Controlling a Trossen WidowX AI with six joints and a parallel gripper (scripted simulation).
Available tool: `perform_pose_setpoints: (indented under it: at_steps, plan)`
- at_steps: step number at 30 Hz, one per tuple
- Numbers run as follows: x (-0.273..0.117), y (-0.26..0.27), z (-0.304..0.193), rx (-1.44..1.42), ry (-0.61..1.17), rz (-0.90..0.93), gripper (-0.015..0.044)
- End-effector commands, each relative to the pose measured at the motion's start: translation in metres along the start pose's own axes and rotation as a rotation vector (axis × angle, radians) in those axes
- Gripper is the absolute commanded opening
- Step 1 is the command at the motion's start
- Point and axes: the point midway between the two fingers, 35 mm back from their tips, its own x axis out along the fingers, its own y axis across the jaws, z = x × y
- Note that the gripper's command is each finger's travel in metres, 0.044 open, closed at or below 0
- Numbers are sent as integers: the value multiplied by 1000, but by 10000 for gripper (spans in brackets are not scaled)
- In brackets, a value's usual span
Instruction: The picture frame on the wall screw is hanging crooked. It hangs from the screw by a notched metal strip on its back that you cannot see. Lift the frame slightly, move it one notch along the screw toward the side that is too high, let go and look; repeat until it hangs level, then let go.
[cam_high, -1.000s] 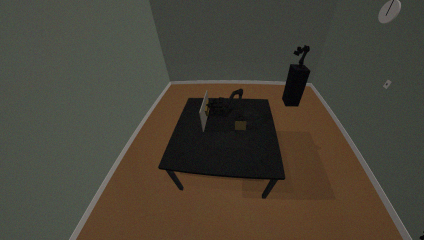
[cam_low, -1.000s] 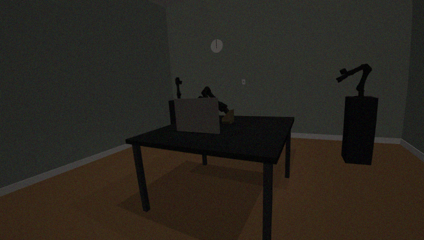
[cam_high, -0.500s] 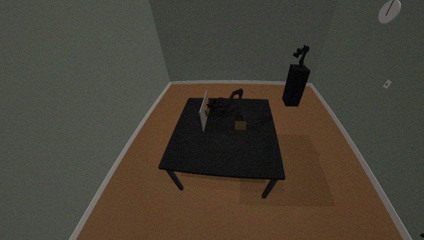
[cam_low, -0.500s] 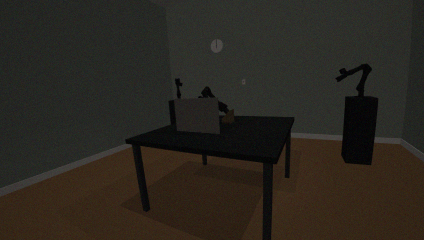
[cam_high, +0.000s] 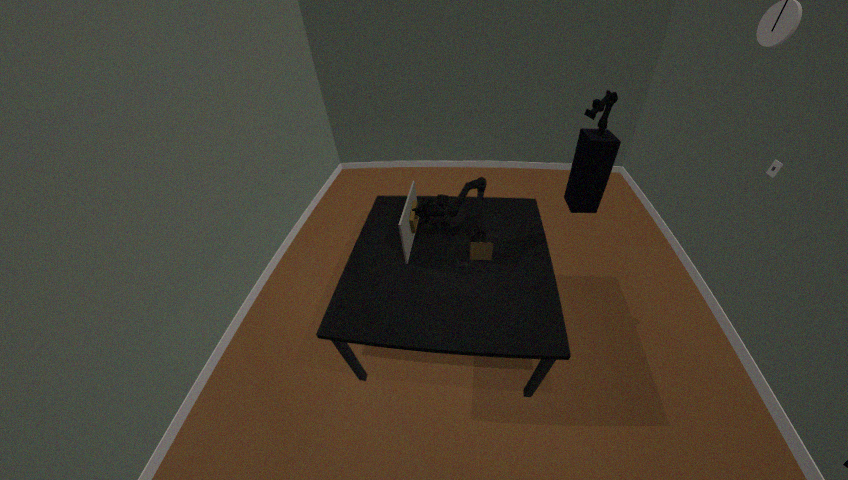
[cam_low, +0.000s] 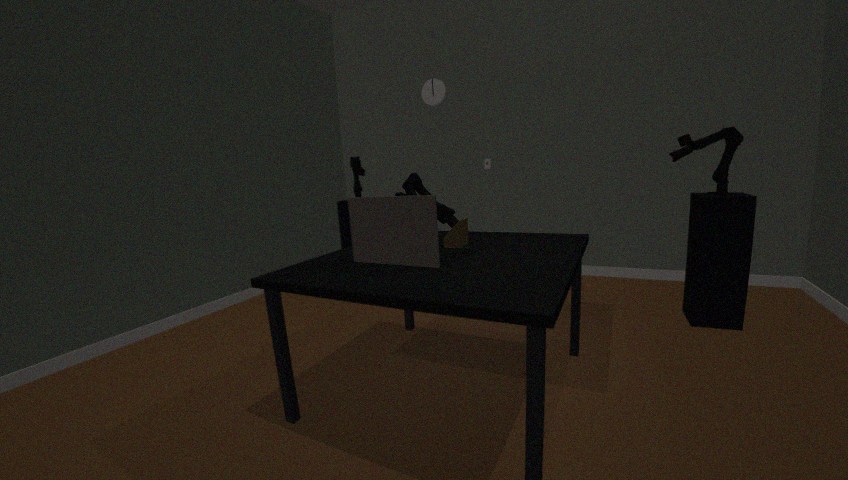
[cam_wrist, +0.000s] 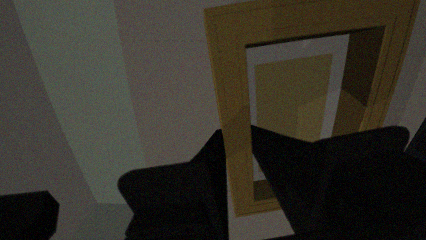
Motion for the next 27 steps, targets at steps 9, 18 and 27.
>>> perform_pose_setpoints:
  at_steps: [9,18,27]
  plan:
    - [0,-1,0,66,-1,1,0]
    - [0,-1,0,113,0,1,0]
    - [0,-2,0,160,0,1,0]
